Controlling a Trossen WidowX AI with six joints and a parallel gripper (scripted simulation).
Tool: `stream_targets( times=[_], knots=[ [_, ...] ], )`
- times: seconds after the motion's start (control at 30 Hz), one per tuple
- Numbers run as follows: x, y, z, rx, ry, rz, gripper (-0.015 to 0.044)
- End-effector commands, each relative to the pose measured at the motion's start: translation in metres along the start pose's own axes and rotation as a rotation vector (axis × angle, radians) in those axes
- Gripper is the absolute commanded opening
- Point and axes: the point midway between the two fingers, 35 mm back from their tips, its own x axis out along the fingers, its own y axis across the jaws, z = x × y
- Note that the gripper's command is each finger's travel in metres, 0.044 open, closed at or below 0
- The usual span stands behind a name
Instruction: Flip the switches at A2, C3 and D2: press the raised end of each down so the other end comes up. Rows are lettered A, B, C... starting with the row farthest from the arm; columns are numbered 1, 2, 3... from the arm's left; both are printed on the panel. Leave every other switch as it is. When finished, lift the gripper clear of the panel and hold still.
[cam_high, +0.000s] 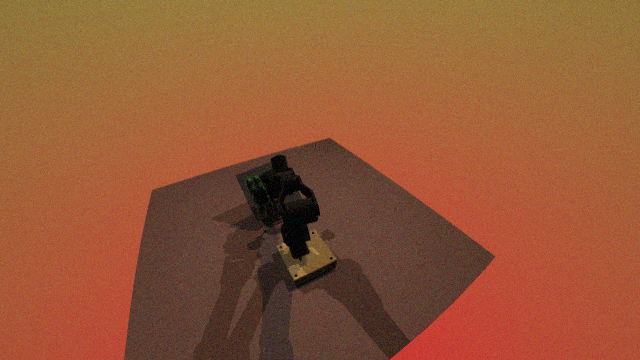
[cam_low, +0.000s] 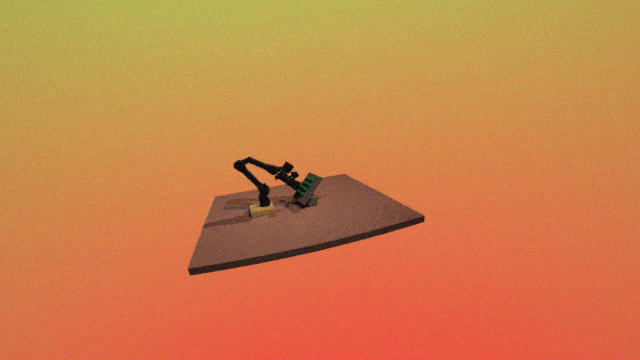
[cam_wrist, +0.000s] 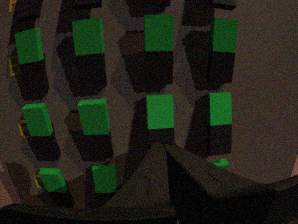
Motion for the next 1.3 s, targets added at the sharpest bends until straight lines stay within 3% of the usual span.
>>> stream_targets(
  times=[0.0,1.27],
  knots=[
    [0.0004,-0.0004,-0.0004,0.004,0.001,-0.003,0.0000],
    [0.0043,-0.0004,-0.0005,0.004,0.001,-0.003,0.0000]
  ],
)
